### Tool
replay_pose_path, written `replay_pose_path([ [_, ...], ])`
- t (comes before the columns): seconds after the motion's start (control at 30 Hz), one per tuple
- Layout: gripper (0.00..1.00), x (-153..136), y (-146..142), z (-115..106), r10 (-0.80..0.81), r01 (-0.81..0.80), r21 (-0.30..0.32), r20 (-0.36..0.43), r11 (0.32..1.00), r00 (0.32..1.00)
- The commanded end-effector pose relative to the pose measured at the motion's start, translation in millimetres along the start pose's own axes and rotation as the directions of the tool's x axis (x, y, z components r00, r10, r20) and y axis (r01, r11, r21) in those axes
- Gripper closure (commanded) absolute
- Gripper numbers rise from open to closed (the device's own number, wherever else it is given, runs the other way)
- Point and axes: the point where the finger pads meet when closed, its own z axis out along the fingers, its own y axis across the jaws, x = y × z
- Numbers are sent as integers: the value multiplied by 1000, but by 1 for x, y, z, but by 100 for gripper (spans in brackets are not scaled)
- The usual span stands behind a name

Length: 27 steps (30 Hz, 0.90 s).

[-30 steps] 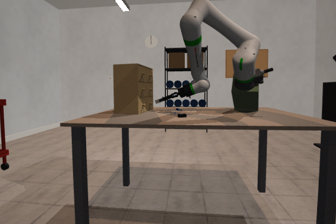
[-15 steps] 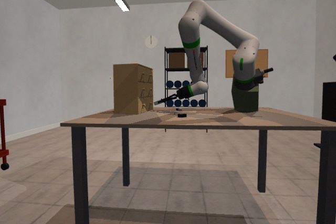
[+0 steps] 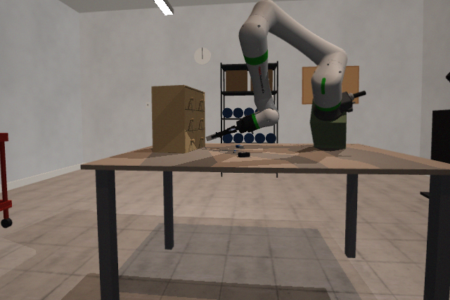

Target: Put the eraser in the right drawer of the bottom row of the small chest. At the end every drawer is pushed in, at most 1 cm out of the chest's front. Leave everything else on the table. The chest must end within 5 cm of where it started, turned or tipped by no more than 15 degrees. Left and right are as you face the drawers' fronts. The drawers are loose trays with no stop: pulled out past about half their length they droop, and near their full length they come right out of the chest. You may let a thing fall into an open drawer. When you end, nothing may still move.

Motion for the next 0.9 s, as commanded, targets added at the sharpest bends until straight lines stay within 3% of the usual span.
replay_pose_path([
  [0.0,80,0,0,0,0,0,0,0,1000,1000],
  [0.87,80,10,0,27,0,0,0,0,1000,1000],
])
